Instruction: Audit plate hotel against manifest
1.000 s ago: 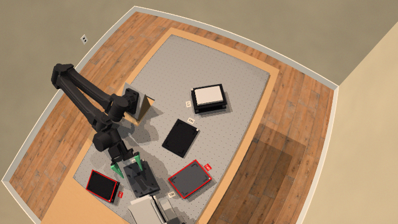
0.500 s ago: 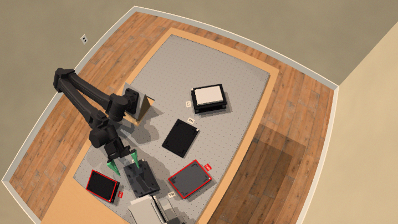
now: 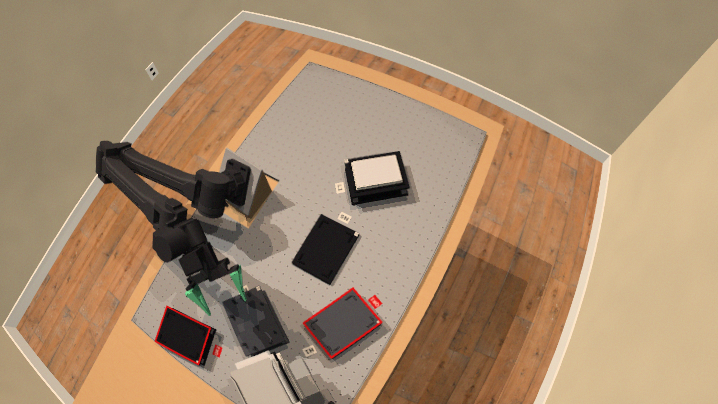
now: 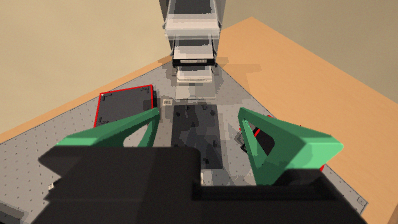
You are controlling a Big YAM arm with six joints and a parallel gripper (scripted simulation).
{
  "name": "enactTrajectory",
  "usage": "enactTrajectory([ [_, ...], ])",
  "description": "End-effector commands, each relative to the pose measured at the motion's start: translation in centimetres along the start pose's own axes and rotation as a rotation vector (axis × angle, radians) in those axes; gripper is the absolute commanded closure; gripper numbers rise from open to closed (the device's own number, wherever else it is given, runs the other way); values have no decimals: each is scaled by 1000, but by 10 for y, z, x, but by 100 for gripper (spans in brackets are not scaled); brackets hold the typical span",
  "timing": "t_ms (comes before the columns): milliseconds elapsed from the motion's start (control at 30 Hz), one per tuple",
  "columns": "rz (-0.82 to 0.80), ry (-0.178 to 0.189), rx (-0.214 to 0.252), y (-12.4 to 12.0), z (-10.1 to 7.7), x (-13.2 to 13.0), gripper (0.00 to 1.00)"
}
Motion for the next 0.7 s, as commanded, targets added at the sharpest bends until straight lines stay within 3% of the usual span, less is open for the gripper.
enactTrajectory([
  [0, 20, 18, -20, 20, -5, -3, 0],
  [133, 30, 13, -26, 29, -8, -8, 0],
  [167, -10, 33, 0, 10, -8, 11, 0],
  [233, 30, 14, -25, 36, -12, -8, 0],
  [400, 27, 17, -21, 43, -18, -7, 0],
  [433, 12, 23, -13, 28, -16, 11, 0],
  [667, 12, 24, -12, 28, -19, 31, 0],
])
Point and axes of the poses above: the point where the finger pads meet when closed, its own z axis out along the fingers, its own x axis across the jaws, y = z × x, the point moved 1 cm from there along -z, back along the fingers, and after that the axes turned 4 degrees about -z, right-handed, at the moved point
